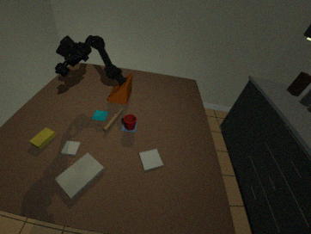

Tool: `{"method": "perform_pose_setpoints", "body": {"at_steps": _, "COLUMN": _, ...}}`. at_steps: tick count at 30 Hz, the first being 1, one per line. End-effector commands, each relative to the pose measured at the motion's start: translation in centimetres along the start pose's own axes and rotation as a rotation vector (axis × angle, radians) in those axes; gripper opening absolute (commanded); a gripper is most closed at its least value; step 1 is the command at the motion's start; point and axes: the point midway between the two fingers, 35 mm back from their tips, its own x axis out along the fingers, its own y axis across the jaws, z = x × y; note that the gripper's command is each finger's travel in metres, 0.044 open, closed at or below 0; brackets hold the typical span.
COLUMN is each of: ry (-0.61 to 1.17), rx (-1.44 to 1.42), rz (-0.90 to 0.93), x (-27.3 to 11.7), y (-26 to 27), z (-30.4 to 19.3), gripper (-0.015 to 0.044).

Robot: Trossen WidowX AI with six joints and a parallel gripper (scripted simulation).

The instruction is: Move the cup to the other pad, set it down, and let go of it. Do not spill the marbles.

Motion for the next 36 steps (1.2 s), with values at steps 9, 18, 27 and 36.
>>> {"method": "perform_pose_setpoints", "body": {"at_steps": 9, "ry": 0.491, "rx": 0.348, "rz": -0.138, "x": 4.9, "y": 2.1, "z": -11.2, "gripper": 0.0164}}
{"method": "perform_pose_setpoints", "body": {"at_steps": 18, "ry": 0.922, "rx": 0.533, "rz": -0.548, "x": 4.6, "y": 4.6, "z": -24.0, "gripper": 0.0148}}
{"method": "perform_pose_setpoints", "body": {"at_steps": 27, "ry": 1.059, "rx": 0.431, "rz": -1.072, "x": 0.2, "y": 5.5, "z": -33.4, "gripper": 0.0148}}
{"method": "perform_pose_setpoints", "body": {"at_steps": 36, "ry": 0.976, "rx": 0.259, "rz": -1.337, "x": -3.3, "y": 5.0, "z": -36.9, "gripper": 0.0148}}
